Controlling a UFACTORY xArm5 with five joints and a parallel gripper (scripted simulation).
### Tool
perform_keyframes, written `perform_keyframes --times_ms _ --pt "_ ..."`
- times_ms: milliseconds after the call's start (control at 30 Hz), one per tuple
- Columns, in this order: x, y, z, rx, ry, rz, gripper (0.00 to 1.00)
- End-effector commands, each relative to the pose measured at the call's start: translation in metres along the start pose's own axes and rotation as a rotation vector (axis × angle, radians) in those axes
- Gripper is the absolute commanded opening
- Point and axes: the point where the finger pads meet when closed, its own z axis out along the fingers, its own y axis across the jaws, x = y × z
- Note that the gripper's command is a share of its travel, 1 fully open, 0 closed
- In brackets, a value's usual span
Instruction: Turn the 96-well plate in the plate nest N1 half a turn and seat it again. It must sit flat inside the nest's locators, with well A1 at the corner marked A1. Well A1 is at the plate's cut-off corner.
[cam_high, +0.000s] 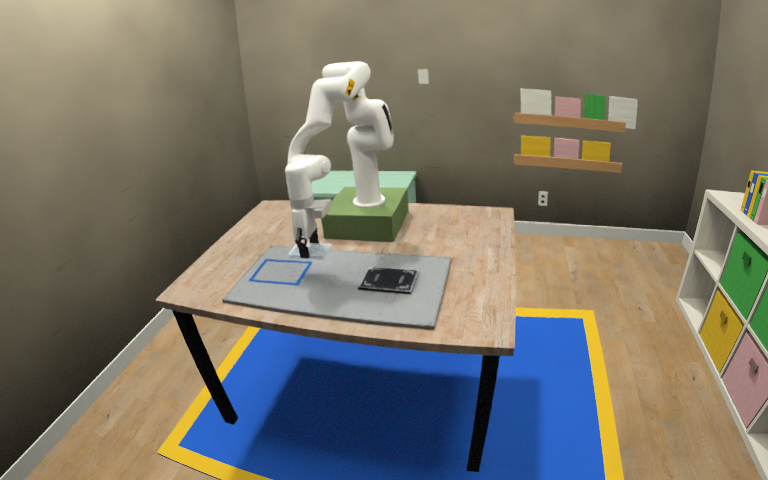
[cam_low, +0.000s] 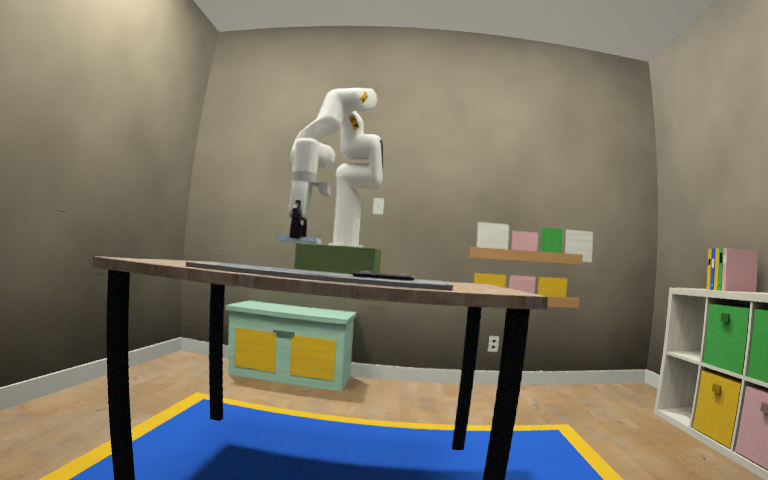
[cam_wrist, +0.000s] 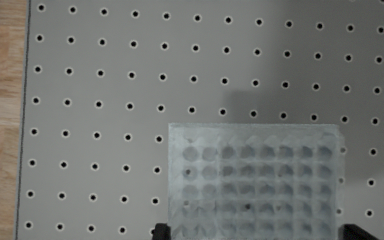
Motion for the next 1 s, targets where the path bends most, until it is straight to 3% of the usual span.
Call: perform_keyframes --times_ms 0,967 --pt "-0.015 0.001 -0.001 -0.003 -0.001 0.000 0.00" --pt "-0.099 -0.004 0.002 -0.003 -0.003 0.000 0.00"
